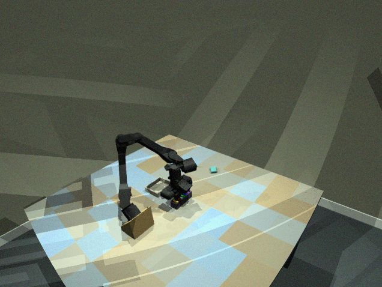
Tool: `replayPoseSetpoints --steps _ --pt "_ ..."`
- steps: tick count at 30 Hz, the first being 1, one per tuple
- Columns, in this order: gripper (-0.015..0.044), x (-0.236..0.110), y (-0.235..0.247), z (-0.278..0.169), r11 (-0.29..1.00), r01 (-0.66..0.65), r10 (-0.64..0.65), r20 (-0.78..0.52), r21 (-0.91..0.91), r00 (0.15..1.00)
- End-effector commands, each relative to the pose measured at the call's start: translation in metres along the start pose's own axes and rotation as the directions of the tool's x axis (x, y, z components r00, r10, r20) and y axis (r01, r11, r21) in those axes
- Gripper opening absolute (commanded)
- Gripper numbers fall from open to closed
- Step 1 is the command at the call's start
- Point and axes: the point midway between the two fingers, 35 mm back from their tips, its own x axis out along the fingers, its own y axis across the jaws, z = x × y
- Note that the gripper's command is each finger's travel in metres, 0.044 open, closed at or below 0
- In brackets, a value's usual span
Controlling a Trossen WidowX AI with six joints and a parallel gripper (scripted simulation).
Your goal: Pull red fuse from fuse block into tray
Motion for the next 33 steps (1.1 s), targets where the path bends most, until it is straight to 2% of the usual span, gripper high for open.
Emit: replayPoseSetpoints --steps 1,5,16,33 --pt "0.0070 0.0031 -0.0004 0.0001 1.000 -0.001 0.001 -0.007 0.008 1.000" --pt "0.0070 0.0031 -0.0004 0.0001 1.000 -0.001 0.001 -0.007 0.008 1.000" --pt "0.0000 0.0017 -0.0005 0.0003 1.000 0.001 -0.001 -0.001 0.002 1.000" --pt "0.0000 -0.0048 -0.0002 0.0006 1.000 0.000 0.000 -0.001 0.003 1.000"
